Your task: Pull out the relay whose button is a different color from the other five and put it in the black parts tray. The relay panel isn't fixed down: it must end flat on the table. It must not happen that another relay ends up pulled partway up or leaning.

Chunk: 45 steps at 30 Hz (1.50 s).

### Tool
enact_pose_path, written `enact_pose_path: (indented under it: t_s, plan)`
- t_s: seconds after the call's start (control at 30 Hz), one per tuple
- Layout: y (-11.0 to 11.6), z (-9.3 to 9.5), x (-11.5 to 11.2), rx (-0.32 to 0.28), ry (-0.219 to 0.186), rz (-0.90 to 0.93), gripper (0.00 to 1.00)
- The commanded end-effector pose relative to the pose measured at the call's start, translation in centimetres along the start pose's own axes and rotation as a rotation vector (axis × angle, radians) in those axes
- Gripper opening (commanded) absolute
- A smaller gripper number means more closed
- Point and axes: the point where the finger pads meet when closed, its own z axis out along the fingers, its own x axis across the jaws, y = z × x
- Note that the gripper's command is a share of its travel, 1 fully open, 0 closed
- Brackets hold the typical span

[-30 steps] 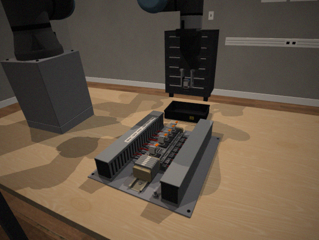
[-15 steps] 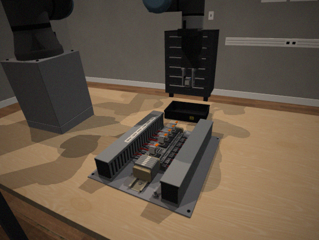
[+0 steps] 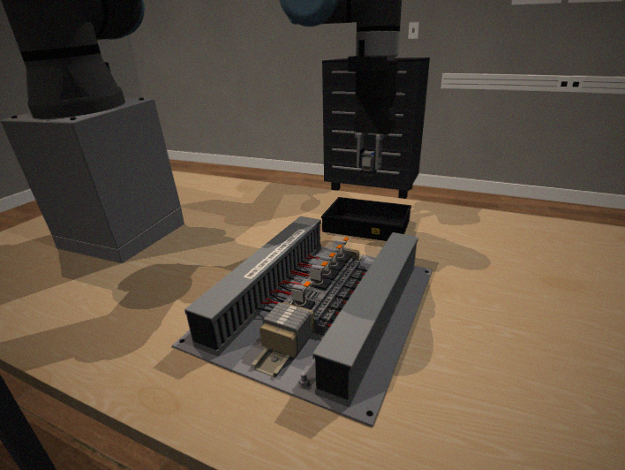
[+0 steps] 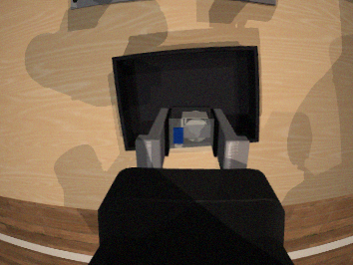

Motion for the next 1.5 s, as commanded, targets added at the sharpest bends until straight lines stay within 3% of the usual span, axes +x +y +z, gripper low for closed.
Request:
enact_pose_path:
  t_s: [0.0,0.93,1.47]
  plan:
    - [0.1,0.0,-0.1,0.000,-0.001,-0.001,0.00]
    - [0.1,0.0,-0.1,0.000,-0.001,-0.001,0.00]
    - [0.1,1.2,-0.1,0.000,-0.001,-0.001,0.00]
